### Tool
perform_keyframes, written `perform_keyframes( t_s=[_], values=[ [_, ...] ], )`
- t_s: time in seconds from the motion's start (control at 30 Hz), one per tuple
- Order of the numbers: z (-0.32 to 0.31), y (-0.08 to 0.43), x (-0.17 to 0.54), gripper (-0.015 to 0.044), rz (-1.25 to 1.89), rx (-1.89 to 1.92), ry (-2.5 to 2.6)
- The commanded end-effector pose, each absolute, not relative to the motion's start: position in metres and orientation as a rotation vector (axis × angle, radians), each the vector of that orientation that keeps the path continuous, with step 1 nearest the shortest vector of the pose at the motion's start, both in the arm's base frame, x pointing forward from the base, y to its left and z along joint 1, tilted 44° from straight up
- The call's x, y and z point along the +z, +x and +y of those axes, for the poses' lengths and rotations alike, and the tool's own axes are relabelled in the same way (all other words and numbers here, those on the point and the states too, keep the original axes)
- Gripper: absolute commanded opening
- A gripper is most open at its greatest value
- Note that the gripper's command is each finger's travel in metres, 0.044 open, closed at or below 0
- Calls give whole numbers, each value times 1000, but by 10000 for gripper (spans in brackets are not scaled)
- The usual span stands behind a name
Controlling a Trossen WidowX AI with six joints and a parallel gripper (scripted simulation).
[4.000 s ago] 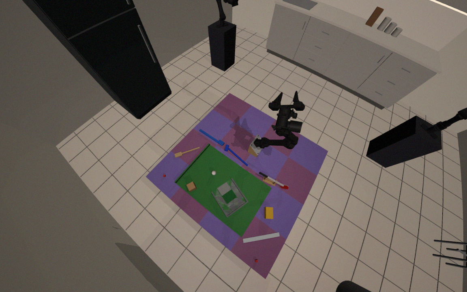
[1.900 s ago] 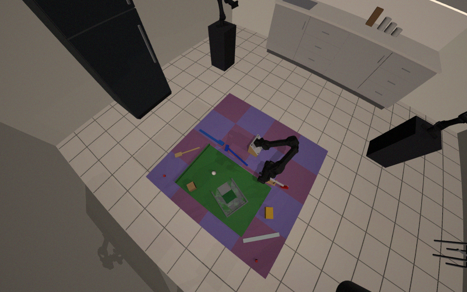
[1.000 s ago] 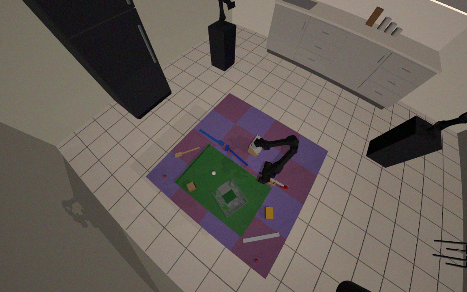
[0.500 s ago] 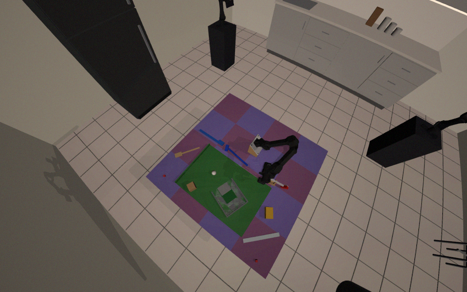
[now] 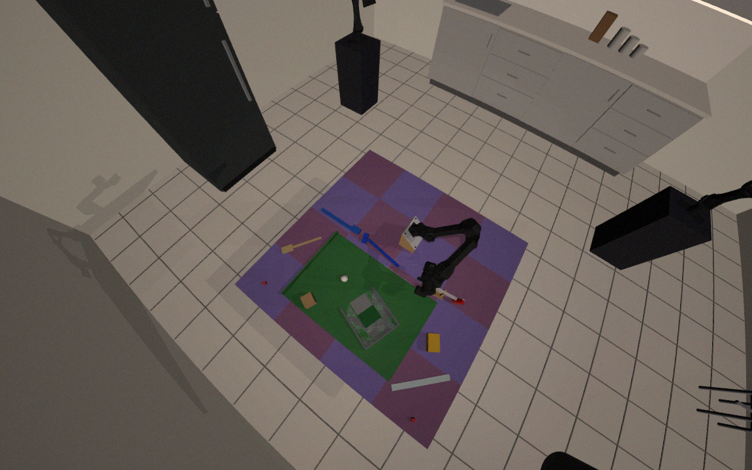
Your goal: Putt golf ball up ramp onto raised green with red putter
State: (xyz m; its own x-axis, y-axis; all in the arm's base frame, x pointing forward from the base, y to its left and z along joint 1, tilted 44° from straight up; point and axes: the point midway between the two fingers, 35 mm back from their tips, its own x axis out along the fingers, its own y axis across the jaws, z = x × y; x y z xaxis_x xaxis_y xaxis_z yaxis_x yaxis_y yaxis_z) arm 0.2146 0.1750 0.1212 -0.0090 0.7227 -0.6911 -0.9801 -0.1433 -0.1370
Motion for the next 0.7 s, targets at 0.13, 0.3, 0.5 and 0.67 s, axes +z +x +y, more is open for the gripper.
perform_keyframes(
  t_s=[0.13, 0.3, 0.5, 0.67],
  values=[
    [175, 215, 121, 230, 453, 1566, -748],
    [175, 215, 121, 99, 453, 1566, -748],
    [175, 215, 121, 20, 453, 1566, -748],
    [173, 215, 123, 0, 454, 1566, -750]
  ],
)
